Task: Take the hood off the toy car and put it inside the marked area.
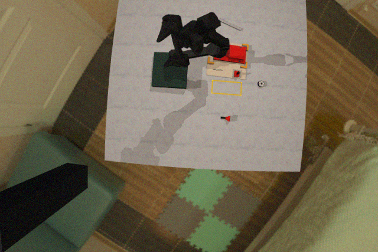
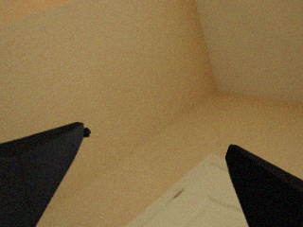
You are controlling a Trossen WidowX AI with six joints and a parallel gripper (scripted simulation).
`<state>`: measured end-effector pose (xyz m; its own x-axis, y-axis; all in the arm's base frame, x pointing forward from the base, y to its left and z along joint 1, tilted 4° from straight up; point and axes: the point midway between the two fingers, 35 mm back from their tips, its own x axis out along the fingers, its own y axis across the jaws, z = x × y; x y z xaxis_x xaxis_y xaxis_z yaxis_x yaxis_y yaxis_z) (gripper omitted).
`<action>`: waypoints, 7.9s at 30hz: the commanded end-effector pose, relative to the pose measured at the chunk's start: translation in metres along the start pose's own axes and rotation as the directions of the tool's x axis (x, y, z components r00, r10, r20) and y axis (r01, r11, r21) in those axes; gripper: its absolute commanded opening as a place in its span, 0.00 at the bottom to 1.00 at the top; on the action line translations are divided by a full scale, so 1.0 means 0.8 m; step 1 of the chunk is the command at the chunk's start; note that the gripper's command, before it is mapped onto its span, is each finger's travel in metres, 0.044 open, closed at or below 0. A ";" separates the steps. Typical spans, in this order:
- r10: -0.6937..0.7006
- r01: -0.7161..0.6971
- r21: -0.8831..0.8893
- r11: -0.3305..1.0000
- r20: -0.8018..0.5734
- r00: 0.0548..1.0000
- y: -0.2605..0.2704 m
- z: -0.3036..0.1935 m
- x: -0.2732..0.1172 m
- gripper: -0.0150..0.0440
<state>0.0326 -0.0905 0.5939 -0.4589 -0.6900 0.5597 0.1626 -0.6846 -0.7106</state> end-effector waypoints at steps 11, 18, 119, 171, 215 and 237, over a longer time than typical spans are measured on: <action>0.165 -0.175 0.305 0.936 0.060 0.985 0.010 -0.050 0.031 1.00; 0.287 -0.304 0.479 0.824 0.110 0.952 0.035 -0.076 0.058 1.00; 0.709 -0.715 -0.196 -0.671 -0.454 -0.540 0.386 0.024 -0.708 1.00; 0.708 -0.715 -0.196 -0.671 -0.455 -0.540 0.407 0.002 -0.727 1.00; 0.708 -0.715 -0.196 -0.671 -0.455 -0.540 0.429 -0.012 -0.744 1.00; 0.708 -0.715 -0.196 -0.671 -0.455 -0.540 0.439 -0.018 -0.751 1.00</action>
<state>0.3535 0.0881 0.0048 -0.0323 -0.0014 -0.9995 0.0450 0.9990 -0.0029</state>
